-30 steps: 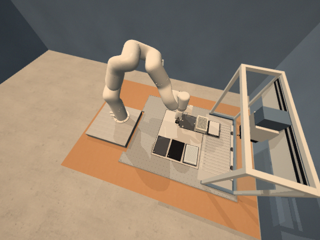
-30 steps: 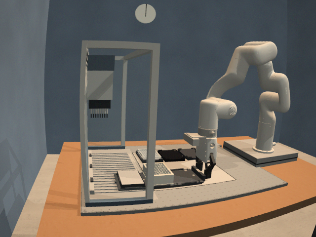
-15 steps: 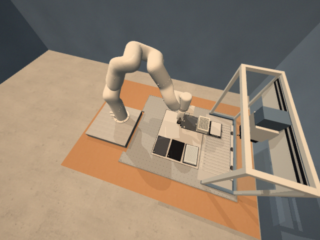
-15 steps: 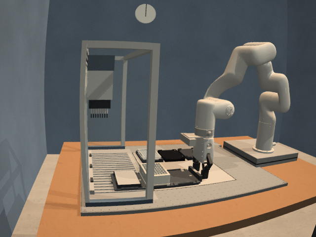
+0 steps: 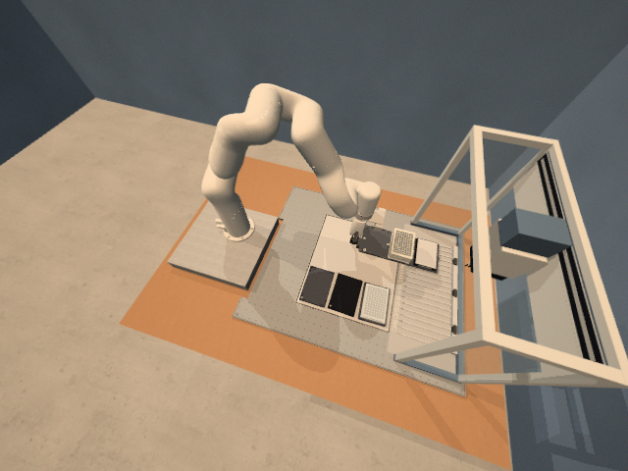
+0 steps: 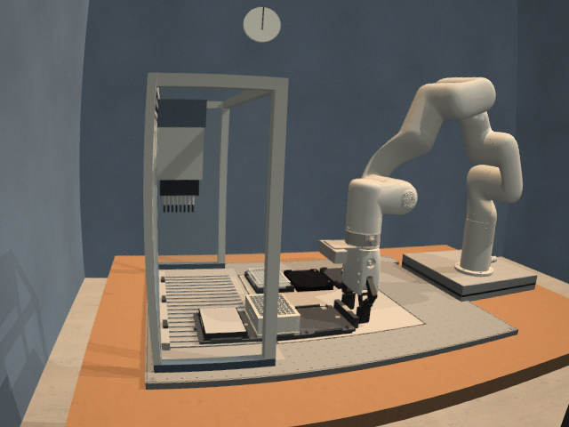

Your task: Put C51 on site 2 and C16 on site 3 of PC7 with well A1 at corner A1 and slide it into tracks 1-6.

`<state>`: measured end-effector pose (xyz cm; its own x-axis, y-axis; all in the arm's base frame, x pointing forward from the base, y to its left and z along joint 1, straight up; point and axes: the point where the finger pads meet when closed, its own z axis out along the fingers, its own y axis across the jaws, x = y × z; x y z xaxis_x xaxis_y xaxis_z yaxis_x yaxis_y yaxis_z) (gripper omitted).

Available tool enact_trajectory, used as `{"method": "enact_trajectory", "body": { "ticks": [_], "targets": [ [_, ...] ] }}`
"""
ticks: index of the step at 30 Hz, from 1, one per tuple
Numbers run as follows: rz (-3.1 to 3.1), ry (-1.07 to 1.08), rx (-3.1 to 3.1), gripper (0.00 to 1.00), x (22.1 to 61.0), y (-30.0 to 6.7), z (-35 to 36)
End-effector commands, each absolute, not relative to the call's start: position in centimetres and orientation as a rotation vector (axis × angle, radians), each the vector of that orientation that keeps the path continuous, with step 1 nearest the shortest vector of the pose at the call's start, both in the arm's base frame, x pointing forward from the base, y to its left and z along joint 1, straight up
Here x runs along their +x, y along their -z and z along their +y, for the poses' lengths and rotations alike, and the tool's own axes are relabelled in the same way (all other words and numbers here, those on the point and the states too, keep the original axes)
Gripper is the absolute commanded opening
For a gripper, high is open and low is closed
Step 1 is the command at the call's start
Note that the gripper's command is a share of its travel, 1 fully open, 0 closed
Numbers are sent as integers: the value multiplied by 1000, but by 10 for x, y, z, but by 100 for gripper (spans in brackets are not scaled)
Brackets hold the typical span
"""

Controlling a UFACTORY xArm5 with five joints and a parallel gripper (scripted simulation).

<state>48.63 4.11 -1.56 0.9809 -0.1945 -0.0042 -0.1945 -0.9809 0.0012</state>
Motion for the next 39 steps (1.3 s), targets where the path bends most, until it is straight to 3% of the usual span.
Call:
{"method": "enact_trajectory", "body": {
  "ticks": [1,39],
  "targets": [
    [-307,0,3127,81,493,14,40],
    [-307,0,3127,81,524,14,34]
  ]
}}
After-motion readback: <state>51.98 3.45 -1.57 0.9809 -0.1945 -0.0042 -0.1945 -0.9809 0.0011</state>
